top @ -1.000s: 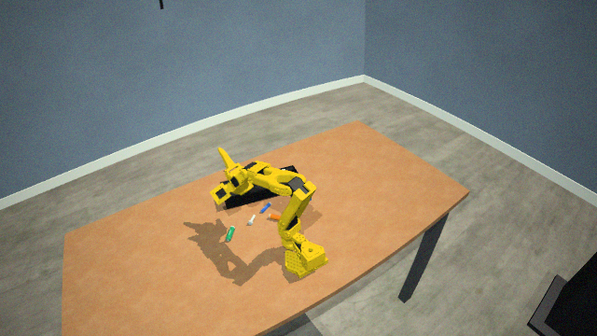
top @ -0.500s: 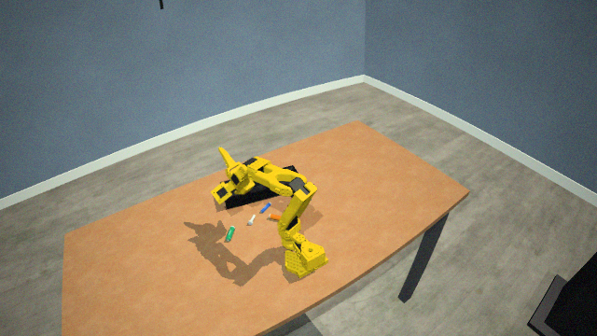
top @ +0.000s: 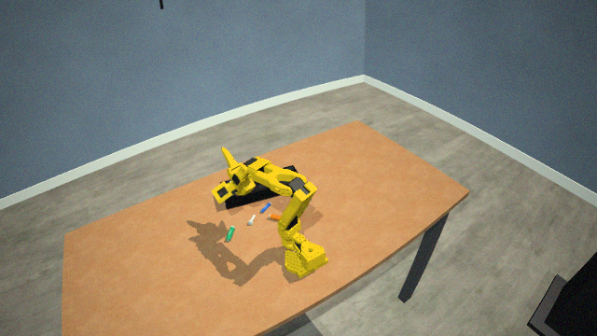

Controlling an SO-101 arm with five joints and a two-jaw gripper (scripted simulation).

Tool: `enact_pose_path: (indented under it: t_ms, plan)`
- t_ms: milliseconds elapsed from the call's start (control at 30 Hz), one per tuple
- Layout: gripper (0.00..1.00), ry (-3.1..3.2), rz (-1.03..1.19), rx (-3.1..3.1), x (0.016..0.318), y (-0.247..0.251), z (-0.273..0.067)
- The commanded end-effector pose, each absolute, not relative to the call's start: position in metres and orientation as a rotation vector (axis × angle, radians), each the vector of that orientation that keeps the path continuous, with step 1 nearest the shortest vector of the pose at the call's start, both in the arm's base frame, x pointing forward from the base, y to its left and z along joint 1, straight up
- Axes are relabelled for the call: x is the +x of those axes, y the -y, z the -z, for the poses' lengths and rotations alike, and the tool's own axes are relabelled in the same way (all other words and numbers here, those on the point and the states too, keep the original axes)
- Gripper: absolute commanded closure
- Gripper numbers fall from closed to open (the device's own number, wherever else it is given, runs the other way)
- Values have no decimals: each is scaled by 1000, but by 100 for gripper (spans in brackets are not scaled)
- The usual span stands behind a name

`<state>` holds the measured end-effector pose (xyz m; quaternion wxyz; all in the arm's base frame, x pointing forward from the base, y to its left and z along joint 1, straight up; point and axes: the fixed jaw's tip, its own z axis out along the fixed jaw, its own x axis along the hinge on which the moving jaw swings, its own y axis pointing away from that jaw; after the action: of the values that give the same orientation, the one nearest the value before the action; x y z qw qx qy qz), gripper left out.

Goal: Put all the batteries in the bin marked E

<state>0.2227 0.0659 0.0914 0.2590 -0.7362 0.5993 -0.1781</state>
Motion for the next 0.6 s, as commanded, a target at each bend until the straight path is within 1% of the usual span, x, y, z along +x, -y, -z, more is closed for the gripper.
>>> enact_pose_path:
  t_ms: [0, 567]
  plan:
    - [0, -1657, 478, -1956, 223, -64, -96]
    - [0, -2142, 305, -1558, 210, -43, -99]
